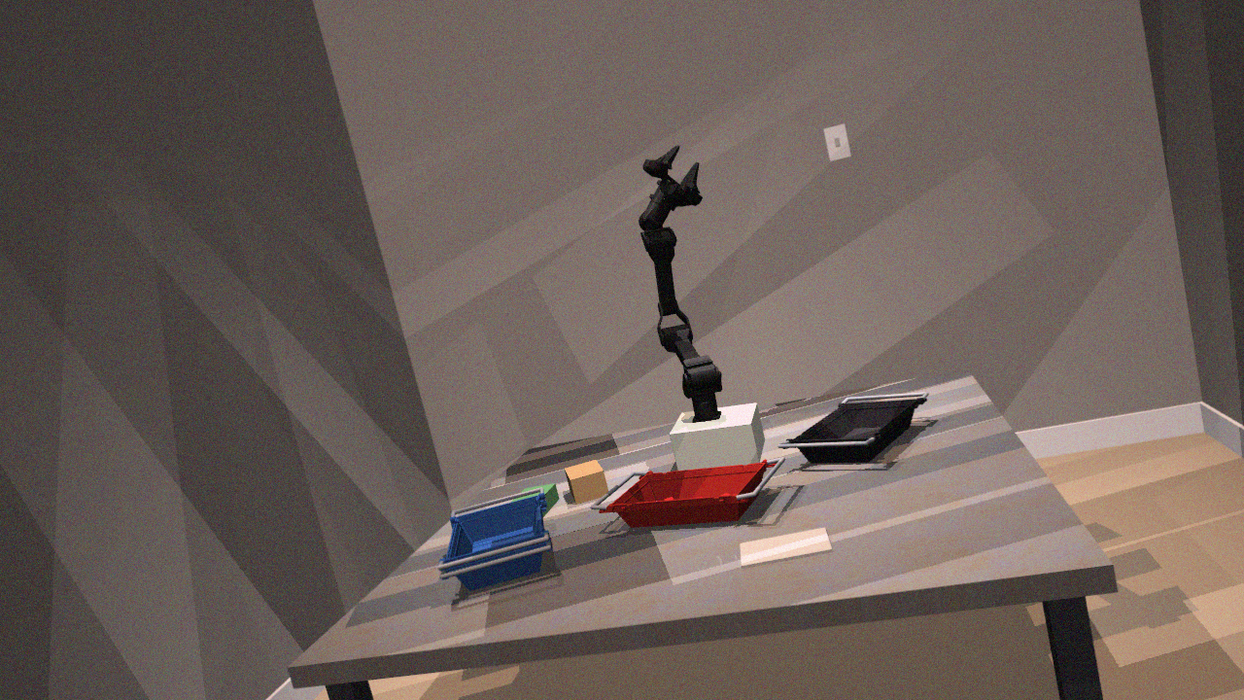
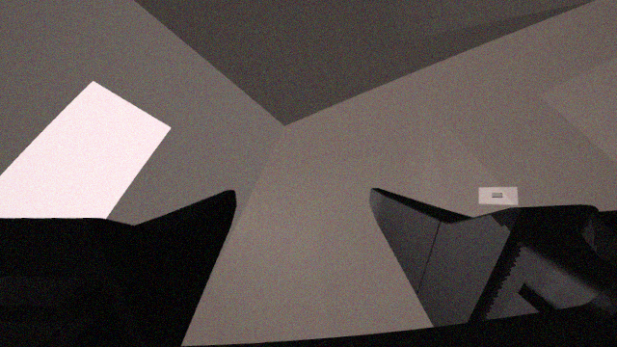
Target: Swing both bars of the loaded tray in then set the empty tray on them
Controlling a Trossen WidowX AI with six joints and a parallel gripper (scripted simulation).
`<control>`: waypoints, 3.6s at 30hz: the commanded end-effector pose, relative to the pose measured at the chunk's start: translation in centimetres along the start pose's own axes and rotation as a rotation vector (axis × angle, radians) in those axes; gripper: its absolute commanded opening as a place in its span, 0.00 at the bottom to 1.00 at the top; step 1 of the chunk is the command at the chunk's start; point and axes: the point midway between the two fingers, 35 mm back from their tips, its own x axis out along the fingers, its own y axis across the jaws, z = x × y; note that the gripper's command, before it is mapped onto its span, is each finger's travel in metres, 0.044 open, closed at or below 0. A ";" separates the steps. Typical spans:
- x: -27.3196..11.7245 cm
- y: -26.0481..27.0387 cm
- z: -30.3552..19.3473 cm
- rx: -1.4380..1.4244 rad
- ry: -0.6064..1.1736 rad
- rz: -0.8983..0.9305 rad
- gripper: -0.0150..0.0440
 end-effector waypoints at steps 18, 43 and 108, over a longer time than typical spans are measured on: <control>1.8 10.6 11.2 0.387 -0.170 0.309 0.40; -20.1 33.4 39.2 1.225 -0.140 1.584 0.40; -76.0 12.8 43.1 -0.051 2.171 3.186 0.40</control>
